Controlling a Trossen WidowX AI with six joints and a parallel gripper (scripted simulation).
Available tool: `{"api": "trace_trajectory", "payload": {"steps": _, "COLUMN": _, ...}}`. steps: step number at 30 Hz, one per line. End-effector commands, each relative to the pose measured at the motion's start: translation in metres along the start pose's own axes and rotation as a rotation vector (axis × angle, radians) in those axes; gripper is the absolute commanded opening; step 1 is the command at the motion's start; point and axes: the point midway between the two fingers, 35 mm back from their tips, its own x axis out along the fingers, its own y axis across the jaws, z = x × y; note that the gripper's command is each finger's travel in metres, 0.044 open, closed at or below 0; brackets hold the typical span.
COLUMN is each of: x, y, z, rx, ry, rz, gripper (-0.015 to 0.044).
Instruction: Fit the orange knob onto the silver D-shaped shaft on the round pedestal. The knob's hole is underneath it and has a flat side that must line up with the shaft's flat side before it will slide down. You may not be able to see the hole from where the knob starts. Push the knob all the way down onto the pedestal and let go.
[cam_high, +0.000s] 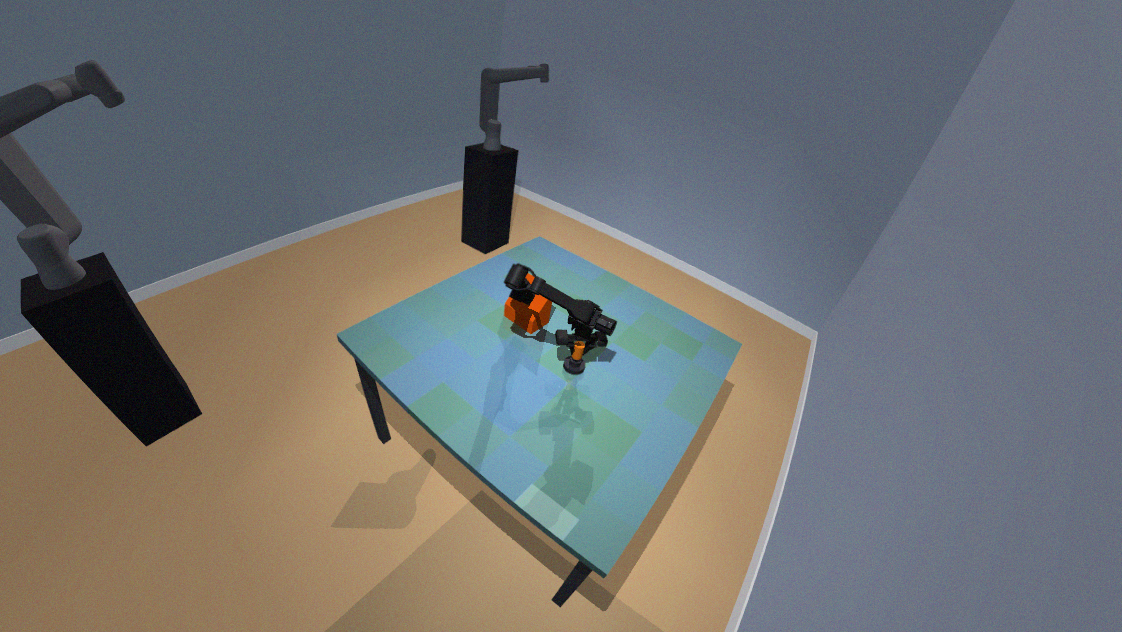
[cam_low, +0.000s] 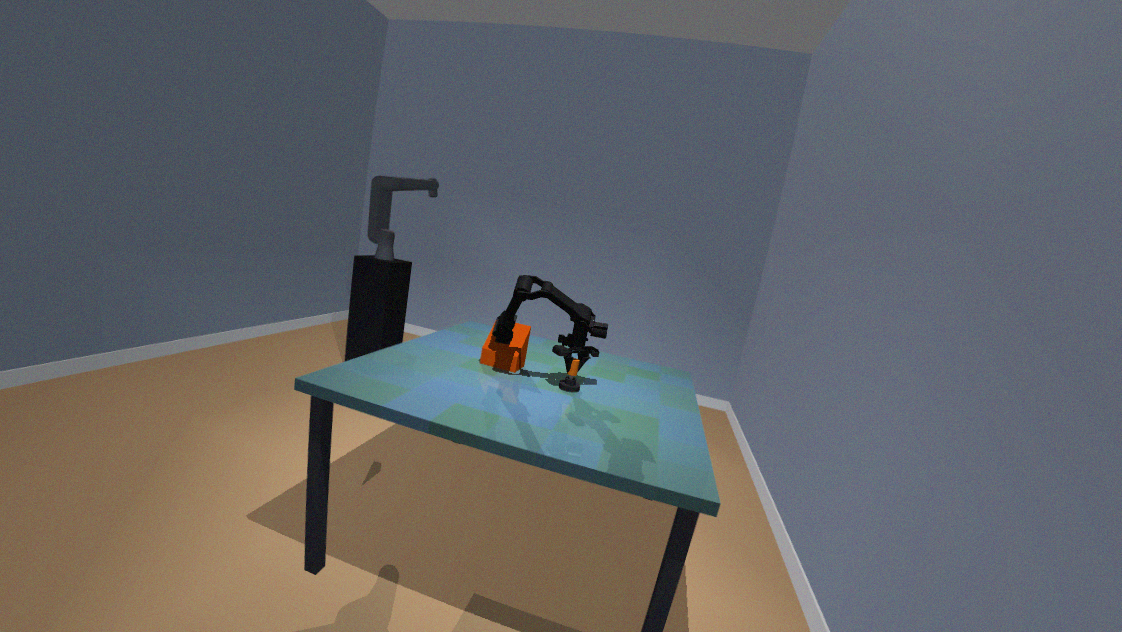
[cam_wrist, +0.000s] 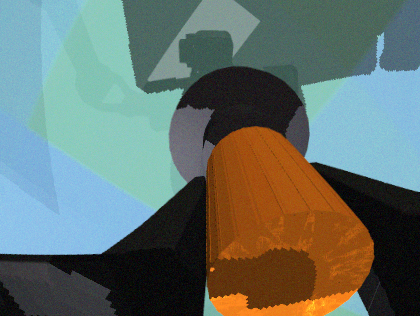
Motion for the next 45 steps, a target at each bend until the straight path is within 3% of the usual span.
{"api": "trace_trajectory", "payload": {"steps": 1, "x": -0.0033, "y": -0.0002, "z": -0.0013, "rx": -0.001, "ry": 0.003, "rz": 0.001, "gripper": 0.0}}
{"api": "trace_trajectory", "payload": {"steps": 8, "x": -0.0025, "y": -0.0004, "z": -0.0013, "rx": -0.2, "ry": 0.003, "rz": 0.001, "gripper": 0.0}}
{"api": "trace_trajectory", "payload": {"steps": 37, "x": -0.0033, "y": -0.0004, "z": -0.001, "rx": -0.21, "ry": 0.003, "rz": 0.001, "gripper": 0.0}}
{"api": "trace_trajectory", "payload": {"steps": 45, "x": -0.0021, "y": -0.0001, "z": -0.001, "rx": -0.417, "ry": 0.003, "rz": 0.002, "gripper": 0.0}}
